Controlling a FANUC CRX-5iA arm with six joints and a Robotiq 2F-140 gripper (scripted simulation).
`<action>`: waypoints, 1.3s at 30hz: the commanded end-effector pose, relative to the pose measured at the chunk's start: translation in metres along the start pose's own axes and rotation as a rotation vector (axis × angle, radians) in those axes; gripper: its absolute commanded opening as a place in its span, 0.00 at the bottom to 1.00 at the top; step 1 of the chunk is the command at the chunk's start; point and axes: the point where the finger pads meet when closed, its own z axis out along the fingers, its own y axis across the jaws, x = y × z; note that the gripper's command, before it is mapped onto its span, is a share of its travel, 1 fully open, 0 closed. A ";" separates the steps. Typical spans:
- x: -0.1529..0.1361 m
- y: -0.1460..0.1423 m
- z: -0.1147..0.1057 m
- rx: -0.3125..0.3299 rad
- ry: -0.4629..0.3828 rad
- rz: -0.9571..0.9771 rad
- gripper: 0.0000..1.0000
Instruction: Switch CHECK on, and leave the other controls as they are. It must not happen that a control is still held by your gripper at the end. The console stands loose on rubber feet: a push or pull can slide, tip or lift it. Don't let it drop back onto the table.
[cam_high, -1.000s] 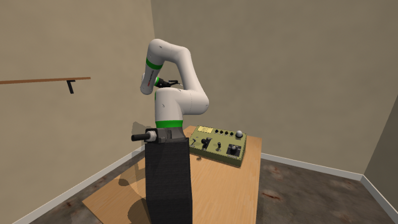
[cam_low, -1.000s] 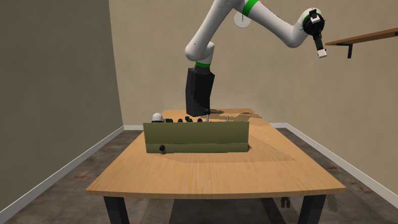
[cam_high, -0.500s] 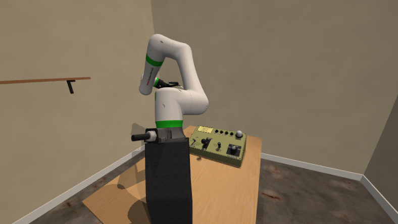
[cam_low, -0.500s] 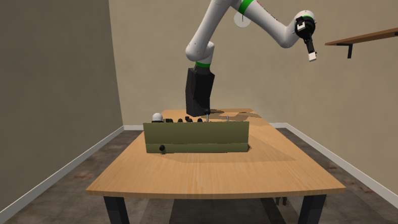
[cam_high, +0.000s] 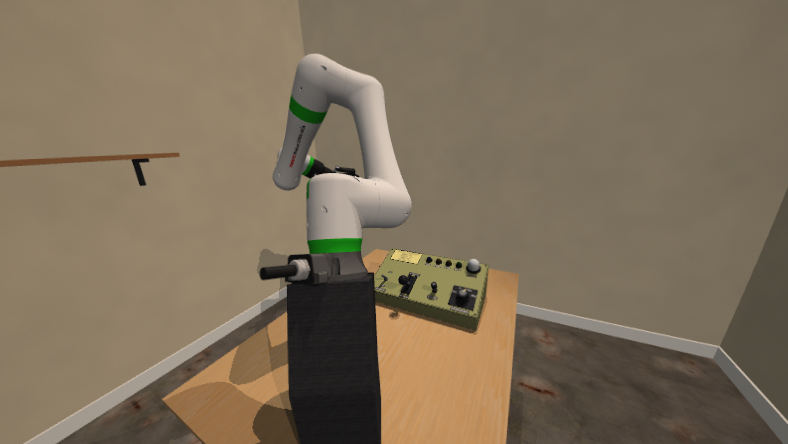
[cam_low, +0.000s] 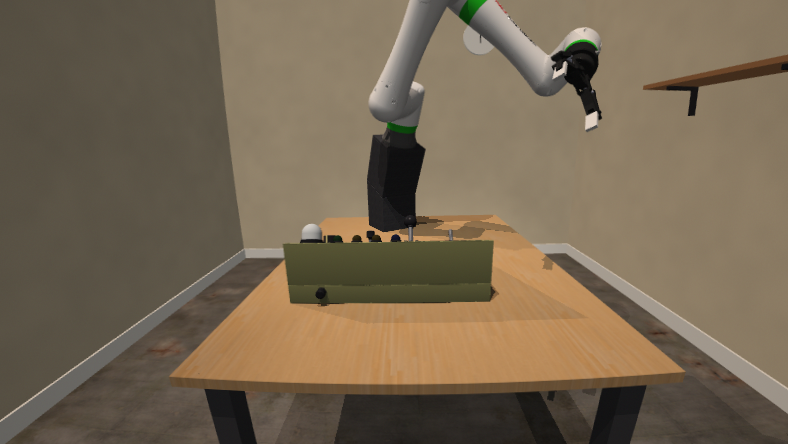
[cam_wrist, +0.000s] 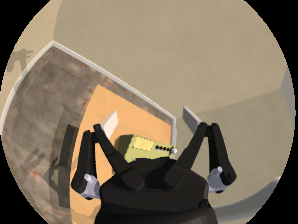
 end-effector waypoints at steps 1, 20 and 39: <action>-0.009 0.000 -0.003 0.011 0.008 0.021 1.00; -0.060 0.001 -0.009 0.045 -0.020 0.111 1.00; -0.158 0.004 -0.018 0.116 -0.077 0.270 1.00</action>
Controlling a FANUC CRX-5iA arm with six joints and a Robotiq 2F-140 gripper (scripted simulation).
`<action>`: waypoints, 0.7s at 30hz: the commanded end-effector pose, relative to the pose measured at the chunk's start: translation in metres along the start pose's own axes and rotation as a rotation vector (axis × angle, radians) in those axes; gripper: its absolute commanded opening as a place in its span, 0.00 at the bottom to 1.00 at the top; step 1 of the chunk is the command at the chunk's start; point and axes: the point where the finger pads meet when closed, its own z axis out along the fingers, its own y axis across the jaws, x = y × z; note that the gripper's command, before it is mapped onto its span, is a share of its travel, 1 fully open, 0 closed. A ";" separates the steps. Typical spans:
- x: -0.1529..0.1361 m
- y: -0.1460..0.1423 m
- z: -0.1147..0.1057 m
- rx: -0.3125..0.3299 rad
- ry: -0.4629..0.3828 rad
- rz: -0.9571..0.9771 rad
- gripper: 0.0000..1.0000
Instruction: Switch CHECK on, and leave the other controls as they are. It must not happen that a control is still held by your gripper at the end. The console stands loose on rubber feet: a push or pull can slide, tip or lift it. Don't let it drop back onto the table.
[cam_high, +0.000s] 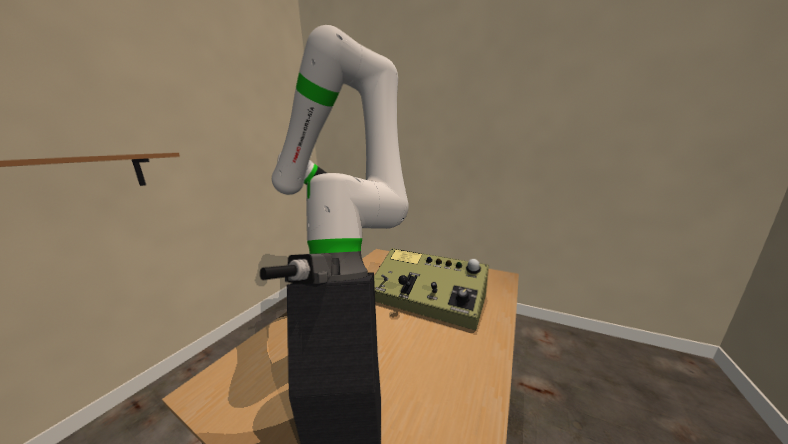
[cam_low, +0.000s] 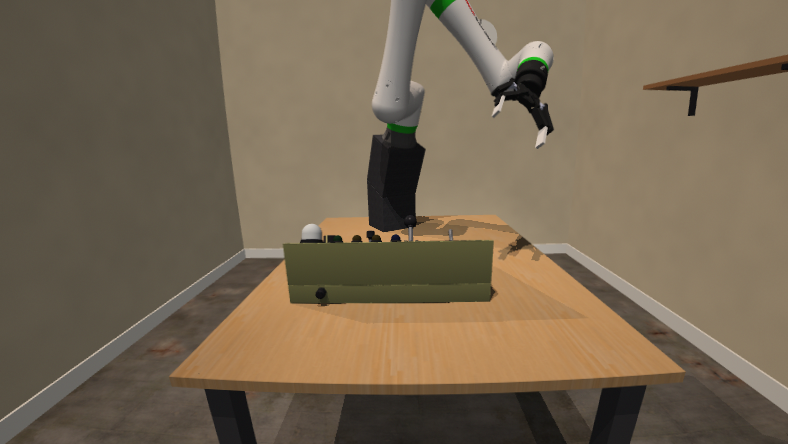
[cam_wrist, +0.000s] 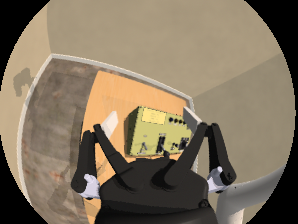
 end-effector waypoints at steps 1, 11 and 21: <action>-0.006 0.002 -0.002 0.011 0.006 0.012 1.00; -0.049 0.015 -0.003 0.044 -0.023 0.081 1.00; -0.088 0.027 -0.002 0.075 -0.050 0.142 1.00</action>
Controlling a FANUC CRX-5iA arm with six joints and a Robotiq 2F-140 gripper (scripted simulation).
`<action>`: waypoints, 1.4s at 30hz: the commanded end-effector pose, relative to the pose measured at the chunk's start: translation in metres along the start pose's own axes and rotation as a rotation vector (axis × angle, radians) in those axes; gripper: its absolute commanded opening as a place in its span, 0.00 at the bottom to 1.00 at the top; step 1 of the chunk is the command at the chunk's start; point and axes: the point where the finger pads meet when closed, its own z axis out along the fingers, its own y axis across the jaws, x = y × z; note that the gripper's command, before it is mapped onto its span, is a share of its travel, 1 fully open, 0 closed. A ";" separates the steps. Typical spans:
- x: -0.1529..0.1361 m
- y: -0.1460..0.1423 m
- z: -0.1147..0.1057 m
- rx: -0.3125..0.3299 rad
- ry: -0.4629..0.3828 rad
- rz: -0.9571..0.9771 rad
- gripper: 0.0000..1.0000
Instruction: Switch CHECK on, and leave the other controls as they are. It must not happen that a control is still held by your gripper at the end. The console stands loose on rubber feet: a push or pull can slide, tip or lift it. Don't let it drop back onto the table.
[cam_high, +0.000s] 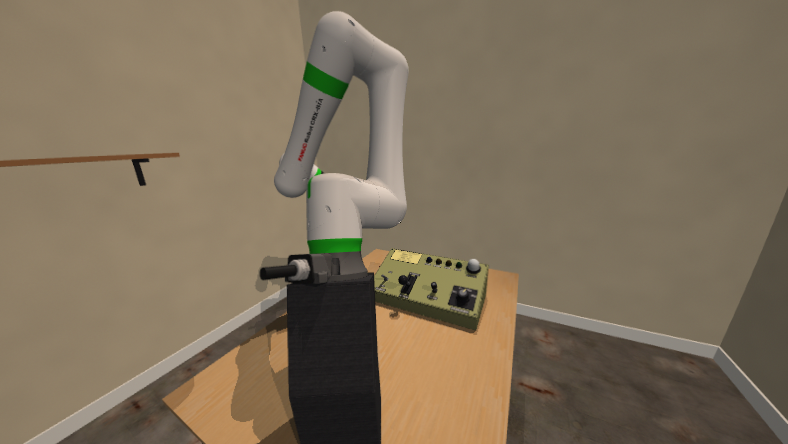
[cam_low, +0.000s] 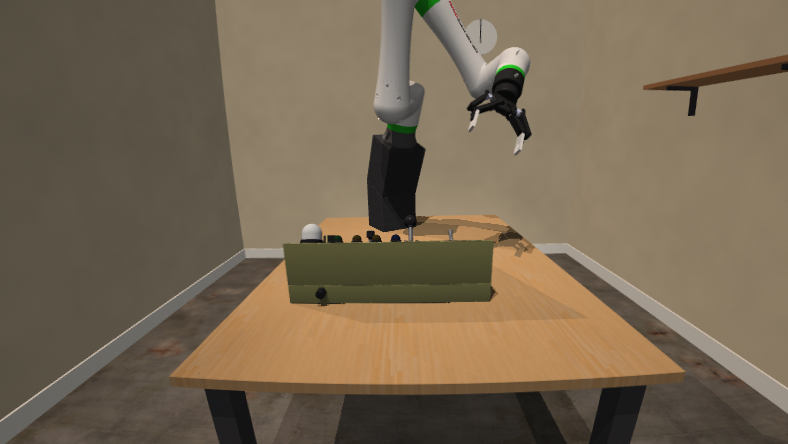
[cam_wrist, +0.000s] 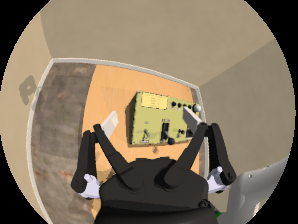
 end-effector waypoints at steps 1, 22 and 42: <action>-0.015 0.007 -0.001 0.015 -0.007 0.025 1.00; -0.078 0.036 0.002 0.069 -0.057 0.125 1.00; -0.124 0.058 0.004 0.111 -0.097 0.197 1.00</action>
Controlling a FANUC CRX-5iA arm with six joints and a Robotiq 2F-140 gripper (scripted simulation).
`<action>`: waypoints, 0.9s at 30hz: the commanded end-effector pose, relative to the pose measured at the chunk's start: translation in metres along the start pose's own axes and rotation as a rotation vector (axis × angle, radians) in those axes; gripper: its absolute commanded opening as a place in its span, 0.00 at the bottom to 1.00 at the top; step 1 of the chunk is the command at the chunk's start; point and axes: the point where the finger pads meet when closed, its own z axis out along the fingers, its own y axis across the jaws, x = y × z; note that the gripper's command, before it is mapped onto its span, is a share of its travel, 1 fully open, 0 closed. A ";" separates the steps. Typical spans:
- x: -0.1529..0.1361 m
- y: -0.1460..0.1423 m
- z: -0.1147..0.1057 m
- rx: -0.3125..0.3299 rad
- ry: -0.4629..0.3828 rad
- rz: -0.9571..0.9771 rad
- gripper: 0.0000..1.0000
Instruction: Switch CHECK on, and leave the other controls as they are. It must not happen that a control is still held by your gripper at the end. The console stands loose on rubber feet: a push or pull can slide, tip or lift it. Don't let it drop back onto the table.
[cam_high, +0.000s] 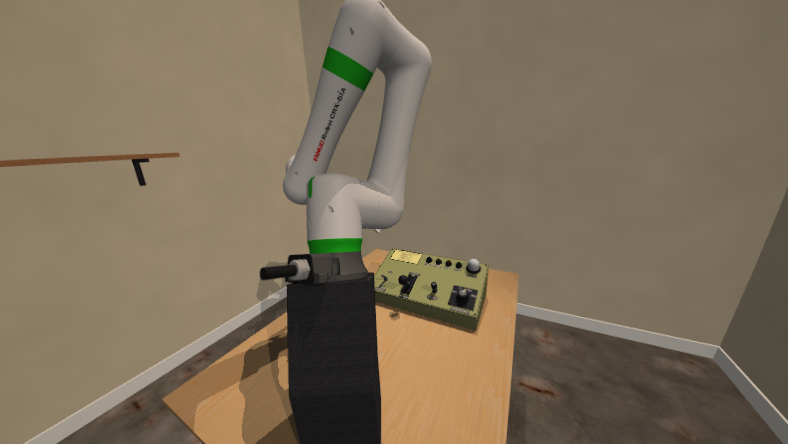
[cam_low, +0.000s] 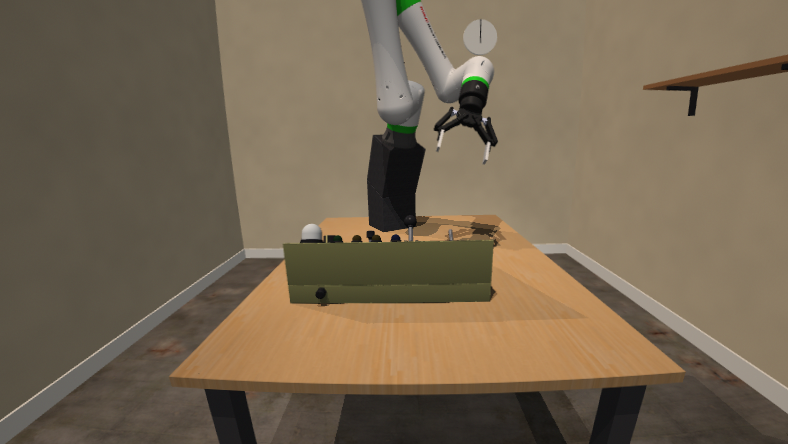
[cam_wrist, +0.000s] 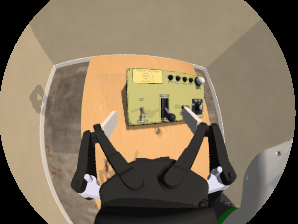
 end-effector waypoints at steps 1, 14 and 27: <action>-0.014 0.010 0.001 0.013 -0.013 0.023 1.00; -0.029 0.022 0.002 0.029 -0.029 0.049 1.00; -0.041 0.031 0.004 0.041 -0.042 0.070 1.00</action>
